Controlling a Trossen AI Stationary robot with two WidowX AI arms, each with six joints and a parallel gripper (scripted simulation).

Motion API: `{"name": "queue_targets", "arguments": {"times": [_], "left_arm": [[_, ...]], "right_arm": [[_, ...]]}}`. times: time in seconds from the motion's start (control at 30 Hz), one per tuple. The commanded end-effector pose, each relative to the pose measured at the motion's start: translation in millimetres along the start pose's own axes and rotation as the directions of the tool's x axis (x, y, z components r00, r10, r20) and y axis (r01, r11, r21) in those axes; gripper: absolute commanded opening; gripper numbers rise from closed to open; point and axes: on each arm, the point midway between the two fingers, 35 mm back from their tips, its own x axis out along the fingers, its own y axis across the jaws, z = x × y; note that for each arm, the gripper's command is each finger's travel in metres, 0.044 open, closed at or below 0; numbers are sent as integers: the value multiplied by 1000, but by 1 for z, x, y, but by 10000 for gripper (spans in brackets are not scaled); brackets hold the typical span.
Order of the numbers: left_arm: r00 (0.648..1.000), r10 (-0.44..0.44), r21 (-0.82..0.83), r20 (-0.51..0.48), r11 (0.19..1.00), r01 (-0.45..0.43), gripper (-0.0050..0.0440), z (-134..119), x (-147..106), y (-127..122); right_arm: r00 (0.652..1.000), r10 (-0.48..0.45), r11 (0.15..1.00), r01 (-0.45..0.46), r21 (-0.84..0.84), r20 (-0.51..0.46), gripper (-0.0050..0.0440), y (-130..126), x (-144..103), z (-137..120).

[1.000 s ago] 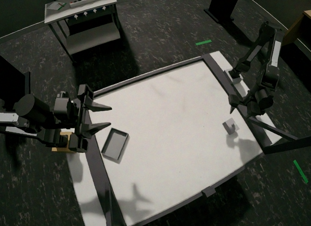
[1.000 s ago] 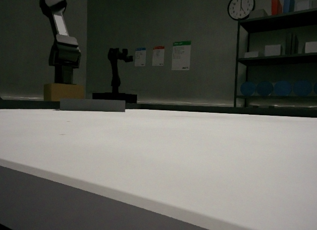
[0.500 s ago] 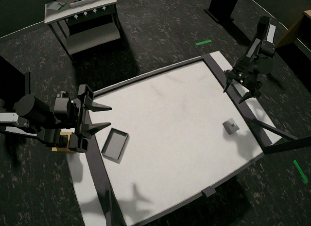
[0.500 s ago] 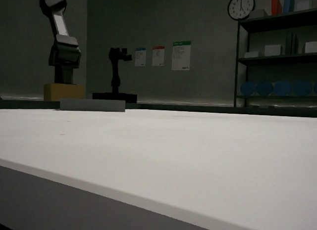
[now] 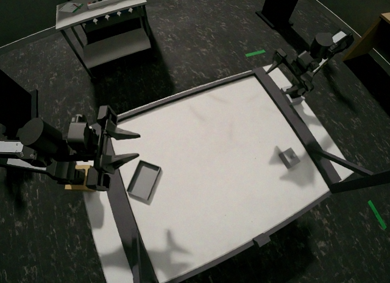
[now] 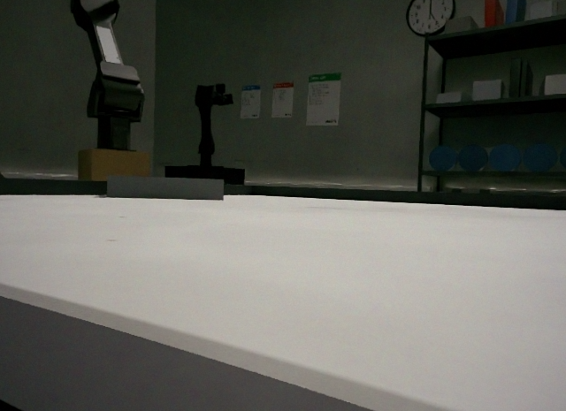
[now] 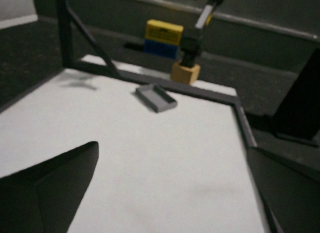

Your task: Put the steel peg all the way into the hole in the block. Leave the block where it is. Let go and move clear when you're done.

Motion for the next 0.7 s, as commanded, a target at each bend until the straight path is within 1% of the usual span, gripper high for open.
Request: {"name": "queue_targets", "arguments": {"times": [0.0,0.1,0.17,0.23,0.37,0.5,0.67], "left_arm": [[1000,-4,2,13,1000,4,200,5,-1,-1],[1000,-4,2,13,1000,4,200,5,-1,-1],[1000,-4,2,13,1000,4,200,5,-1,-1],[1000,-4,2,13,1000,4,200,5,-1,-1],[1000,-4,2,13,1000,4,200,5,-1,-1],[1000,-4,2,13,1000,4,200,5,-1,-1],[1000,-4,2,13,1000,4,200,5,-1,-1]], "right_arm": [[992,-73,995,66,70,100,440,-33,7,13],[978,-137,986,119,118,156,440,-54,10,22],[978,-137,986,119,118,156,440,-54,10,22],[960,-175,979,145,144,220,440,-66,9,34],[932,-226,967,179,182,282,440,-83,9,47],[917,-253,960,197,201,310,440,-91,8,55],[916,-255,959,198,203,311,440,-91,8,55]]}}
